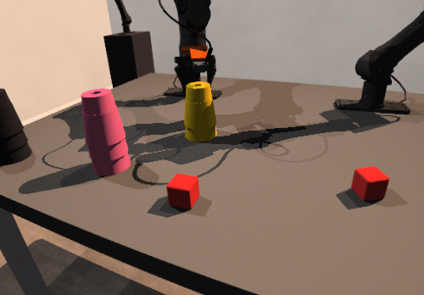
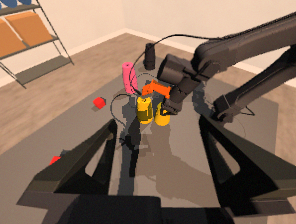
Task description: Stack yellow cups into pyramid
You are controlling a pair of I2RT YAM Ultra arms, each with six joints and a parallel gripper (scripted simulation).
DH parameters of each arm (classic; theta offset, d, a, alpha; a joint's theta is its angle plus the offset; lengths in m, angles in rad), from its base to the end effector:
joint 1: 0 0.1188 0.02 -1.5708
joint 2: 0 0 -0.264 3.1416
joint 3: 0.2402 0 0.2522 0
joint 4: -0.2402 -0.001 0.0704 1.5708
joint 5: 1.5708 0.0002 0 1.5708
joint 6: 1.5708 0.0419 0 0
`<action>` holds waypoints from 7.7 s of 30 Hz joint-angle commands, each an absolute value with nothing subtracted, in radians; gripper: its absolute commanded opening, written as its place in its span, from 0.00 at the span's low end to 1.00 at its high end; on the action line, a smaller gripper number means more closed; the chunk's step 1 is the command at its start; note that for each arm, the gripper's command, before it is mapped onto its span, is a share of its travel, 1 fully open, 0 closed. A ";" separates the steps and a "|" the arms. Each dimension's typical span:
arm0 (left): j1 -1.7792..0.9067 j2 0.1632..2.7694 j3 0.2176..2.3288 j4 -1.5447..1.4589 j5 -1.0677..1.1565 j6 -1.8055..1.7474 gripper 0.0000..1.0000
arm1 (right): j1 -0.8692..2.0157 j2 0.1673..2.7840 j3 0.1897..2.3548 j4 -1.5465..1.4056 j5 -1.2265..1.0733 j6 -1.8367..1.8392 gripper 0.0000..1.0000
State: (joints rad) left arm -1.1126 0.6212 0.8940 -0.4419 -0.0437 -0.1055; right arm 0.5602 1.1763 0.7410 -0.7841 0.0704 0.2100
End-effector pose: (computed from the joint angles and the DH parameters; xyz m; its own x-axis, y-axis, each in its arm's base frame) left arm 0.0626 -0.1204 0.3771 -0.1664 0.0995 -0.9810 0.8642 0.4937 -0.0965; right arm 0.1742 0.1069 0.2082 -0.8841 -0.3091 -0.3504 -0.3325 0.9431 0.0072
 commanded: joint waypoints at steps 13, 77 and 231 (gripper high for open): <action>-1.124 0.597 0.889 -0.422 -0.051 -0.112 1.00 | 0.581 1.075 0.879 -1.006 0.087 0.233 1.00; -1.124 0.597 0.889 -0.422 -0.051 -0.112 1.00 | 0.556 1.418 1.196 -0.988 0.083 0.204 0.82; -1.124 0.597 0.889 -0.422 -0.051 -0.112 1.00 | 0.544 1.331 1.297 -1.179 0.070 0.199 0.00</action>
